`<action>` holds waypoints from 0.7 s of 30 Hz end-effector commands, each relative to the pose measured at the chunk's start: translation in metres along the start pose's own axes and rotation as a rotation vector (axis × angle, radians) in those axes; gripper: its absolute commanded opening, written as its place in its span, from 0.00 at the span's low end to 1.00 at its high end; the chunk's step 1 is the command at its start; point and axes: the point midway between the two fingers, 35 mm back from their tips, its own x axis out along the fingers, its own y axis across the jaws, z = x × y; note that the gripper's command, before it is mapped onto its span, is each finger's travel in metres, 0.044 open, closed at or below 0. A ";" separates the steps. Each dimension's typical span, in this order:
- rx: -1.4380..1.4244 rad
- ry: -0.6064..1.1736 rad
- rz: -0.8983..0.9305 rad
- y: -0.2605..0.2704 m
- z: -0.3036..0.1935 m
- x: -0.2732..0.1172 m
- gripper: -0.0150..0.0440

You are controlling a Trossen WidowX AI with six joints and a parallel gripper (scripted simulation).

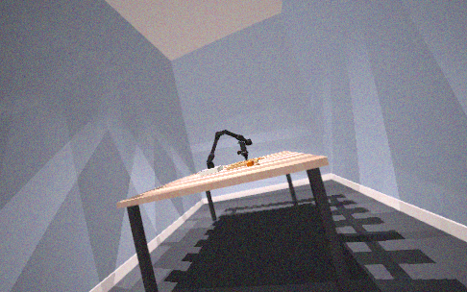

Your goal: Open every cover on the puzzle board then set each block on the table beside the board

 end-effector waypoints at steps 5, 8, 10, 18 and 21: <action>-0.002 0.000 0.003 0.010 0.003 0.001 0.25; -0.002 0.000 0.004 0.014 0.004 0.002 0.25; -0.002 0.000 0.004 0.016 0.005 0.002 0.25; -0.002 0.000 0.005 0.023 0.005 0.002 0.25; -0.002 0.000 0.005 0.027 0.006 0.002 0.25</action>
